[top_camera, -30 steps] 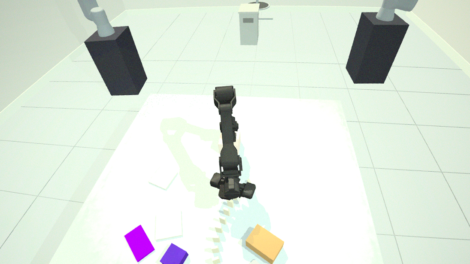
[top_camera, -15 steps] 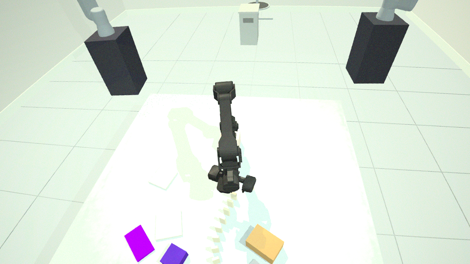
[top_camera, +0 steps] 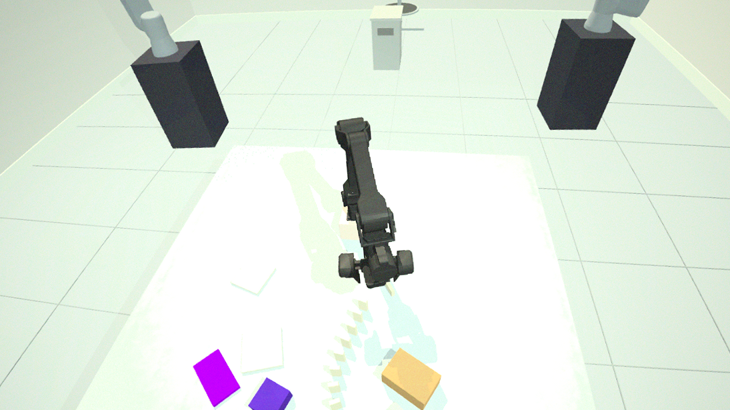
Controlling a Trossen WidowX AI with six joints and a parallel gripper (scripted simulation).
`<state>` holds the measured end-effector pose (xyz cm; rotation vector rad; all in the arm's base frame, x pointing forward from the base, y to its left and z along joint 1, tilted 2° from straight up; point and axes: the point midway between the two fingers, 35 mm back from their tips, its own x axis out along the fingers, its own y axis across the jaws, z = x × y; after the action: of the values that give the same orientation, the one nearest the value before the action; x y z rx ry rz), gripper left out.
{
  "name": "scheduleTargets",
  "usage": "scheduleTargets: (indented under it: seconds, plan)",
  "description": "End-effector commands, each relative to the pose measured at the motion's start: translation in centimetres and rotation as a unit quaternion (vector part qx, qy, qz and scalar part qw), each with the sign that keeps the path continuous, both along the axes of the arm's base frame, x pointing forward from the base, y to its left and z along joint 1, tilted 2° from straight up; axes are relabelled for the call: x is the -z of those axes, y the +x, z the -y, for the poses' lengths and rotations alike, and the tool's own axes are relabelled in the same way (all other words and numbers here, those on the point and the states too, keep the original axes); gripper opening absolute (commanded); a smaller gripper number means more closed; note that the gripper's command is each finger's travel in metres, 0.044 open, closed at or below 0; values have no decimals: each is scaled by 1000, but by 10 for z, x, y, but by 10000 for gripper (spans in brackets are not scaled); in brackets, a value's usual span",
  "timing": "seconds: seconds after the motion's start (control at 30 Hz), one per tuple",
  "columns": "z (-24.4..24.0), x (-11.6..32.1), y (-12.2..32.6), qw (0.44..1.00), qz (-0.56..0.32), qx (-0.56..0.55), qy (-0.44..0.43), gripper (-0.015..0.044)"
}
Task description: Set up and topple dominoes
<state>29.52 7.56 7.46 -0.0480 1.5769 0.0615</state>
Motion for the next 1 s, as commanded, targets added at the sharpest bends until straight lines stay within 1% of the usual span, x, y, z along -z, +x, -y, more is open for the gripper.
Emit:
scheduleTargets:
  seconds: [0.0, 0.37, 0.6, 0.97]
  plan:
    - [-37, 35, -31, 981, -3, -195, 4, 440]
    - [-39, 38, -32, 979, -3, -204, 4, 440]
    - [-41, 100, -34, 979, -3, -204, 4, 440]
    - [-43, 111, -35, 979, -3, -204, 4, 440]
